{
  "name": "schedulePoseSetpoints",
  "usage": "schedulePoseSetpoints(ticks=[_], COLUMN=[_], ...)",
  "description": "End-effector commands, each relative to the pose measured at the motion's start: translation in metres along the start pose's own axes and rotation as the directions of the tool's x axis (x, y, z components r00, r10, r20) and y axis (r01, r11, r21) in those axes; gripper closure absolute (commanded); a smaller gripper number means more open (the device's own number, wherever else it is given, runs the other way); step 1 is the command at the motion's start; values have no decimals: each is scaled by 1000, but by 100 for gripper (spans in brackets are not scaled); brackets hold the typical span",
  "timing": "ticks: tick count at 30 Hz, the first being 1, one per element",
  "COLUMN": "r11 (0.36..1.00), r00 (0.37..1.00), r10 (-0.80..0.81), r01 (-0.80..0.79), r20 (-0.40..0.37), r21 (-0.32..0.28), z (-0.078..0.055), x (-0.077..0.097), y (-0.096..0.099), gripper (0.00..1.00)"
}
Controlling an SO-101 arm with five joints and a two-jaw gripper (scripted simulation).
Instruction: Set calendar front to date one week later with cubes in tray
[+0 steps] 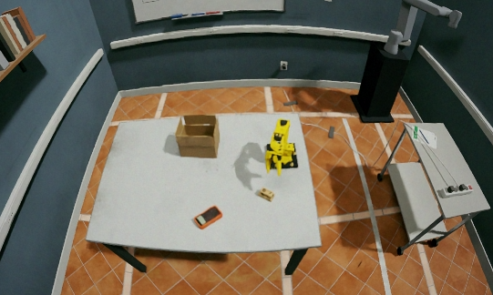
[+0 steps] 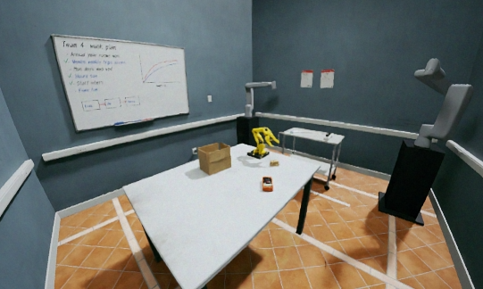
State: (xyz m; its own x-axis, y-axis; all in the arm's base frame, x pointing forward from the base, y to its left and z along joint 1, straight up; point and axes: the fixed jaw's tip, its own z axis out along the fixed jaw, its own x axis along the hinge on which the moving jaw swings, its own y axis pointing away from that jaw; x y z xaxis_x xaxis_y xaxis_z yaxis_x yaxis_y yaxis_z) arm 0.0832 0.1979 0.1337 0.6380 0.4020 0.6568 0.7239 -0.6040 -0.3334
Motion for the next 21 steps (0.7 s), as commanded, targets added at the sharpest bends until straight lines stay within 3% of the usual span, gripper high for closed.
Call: schedulePoseSetpoints(ticks=[1,13,21], r11=[1000,985,898], r00=[1000,984,898], r10=[2,174,437], r01=[-2,-173,-431], r20=[-5,30,62], r21=[12,-19,-89], z=[-3,-3,-2], x=[2,3,6], y=[-3,-3,-3], gripper=[65,65,65])
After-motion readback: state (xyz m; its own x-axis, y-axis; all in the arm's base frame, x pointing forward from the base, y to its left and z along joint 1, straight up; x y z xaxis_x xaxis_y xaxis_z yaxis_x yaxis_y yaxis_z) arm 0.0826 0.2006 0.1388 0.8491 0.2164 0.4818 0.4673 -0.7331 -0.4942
